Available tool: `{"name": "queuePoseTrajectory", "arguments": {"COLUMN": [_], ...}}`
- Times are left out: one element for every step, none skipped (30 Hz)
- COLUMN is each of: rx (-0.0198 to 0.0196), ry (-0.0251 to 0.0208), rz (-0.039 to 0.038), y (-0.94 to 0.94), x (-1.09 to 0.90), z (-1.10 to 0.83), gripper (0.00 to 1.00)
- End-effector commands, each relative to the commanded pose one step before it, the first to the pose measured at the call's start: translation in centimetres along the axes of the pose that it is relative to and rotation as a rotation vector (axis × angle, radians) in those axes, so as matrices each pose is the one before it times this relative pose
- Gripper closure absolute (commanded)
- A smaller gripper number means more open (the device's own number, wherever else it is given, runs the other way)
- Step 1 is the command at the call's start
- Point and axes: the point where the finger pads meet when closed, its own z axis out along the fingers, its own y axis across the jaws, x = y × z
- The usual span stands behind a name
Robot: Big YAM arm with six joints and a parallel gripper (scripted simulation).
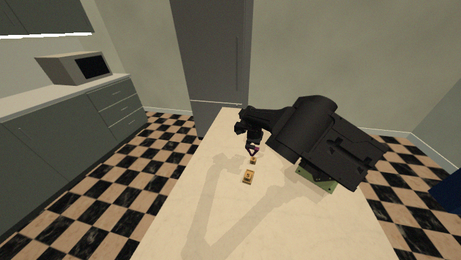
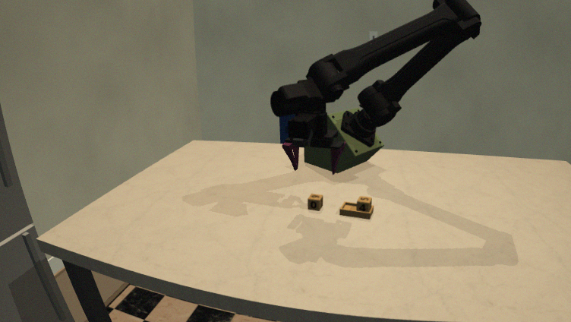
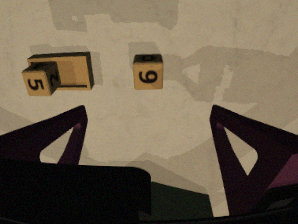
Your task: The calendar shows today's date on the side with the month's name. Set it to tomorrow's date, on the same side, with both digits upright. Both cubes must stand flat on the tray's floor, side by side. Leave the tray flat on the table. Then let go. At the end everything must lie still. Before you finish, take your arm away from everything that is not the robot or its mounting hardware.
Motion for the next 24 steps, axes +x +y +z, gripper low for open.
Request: {"name": "queuePoseTrajectory", "arguments": {"rx": [0.0208,0.0,-0.00005,-0.00012,-0.00021,-0.00031,-0.00041,-0.00049,-0.00055,-0.00058,-0.00056,-0.00141,-0.00035,-0.00107,-0.00037,-0.00014,-0.00007,0.0,0.0,-0.00002,0.00002,0.00003,0.00002,-0.00146], "ry": [-0.025,0.0,0.00008,0.00019,0.00036,0.00055,0.00078,0.00103,0.00129,0.00157,0.00184,0.00472,0.00133,0.00479,0.00204,0.00103,0.00075,0.0,0.0,0.00111,0.00051,0.00047,0.00018,-0.0076], "rz": [-0.04411,0.0,0.00272,0.02893,0.01263,0.01945,0.02703,0.03504,0.04318,0.05119,0.05881,0.05456,0.01528,0.05383,0.02273,0.04607,0.03362,0.0,0.0,0.08381,0.03808,0.03519,0.01377,0.05168], "y": [0.0,0.0,0.0,0.001,0.0,-0.001,-0.002,-0.006,-0.011,-0.02,-0.031,-0.006,-0.005,-0.021,-0.014,-0.023,-0.018,0.0,0.0,-0.044,-0.021,-0.02,-0.008,-0.261], "x": [-1.779,0.0,0.008,0.021,0.039,0.06,0.083,0.108,0.133,0.158,0.181,0.241,0.067,0.238,0.1,0.04,0.028,0.0,0.0,0.031,0.013,0.011,0.004,-0.14], "z": [-1.242,0.0,0.009,0.024,0.043,0.066,0.092,0.119,0.146,0.173,0.198,0.172,0.048,0.169,0.071,0.051,0.037,0.0,0.0,0.069,0.032,0.029,0.011,-0.214], "gripper": [0.0,0.0,0.0,0.0,0.0,0.0,0.0,0.0,0.0,0.0,0.0,0.0,0.0,0.0,0.0,0.0,0.0,0.0,0.0,0.0,0.0,0.0,0.0,0.0]}}
